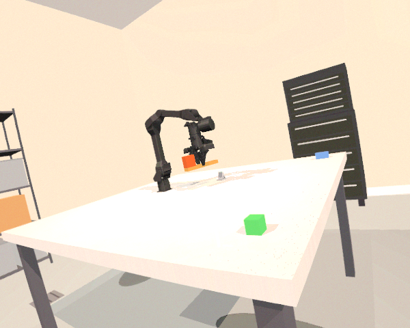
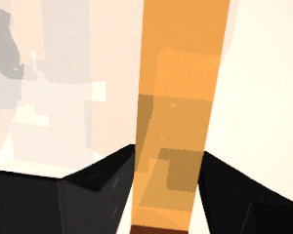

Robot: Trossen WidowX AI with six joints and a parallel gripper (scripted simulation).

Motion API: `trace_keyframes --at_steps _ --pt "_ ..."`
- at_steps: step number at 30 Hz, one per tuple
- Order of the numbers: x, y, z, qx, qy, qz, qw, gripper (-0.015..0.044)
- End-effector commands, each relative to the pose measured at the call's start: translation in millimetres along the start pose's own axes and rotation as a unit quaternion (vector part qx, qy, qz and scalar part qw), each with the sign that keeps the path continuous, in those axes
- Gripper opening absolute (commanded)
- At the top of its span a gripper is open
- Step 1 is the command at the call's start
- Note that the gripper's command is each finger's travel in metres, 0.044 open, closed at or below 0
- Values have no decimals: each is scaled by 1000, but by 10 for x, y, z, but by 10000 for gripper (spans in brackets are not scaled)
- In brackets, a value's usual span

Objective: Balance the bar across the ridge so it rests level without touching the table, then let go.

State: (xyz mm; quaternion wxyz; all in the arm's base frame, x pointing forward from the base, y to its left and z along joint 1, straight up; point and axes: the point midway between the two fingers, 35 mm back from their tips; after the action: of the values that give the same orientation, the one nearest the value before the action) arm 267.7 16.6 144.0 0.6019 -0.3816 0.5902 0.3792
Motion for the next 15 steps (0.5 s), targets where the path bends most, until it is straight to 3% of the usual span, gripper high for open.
trace_keyframes --at_steps 1,15 --pt "-23 -10 120 -2 0 -4 1000 0" --pt "-29 54 601 -13 -1 -3 1000 0"
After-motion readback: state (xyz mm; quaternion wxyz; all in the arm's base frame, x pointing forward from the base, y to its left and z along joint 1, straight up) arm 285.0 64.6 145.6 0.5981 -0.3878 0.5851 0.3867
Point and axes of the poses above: the point midway between the two fingers, 35 mm back from their tips, its own x axis out along the fingers, its own y axis across the jaws, z = x × y, and after that the axes turned 6 degrees about x, right-handed
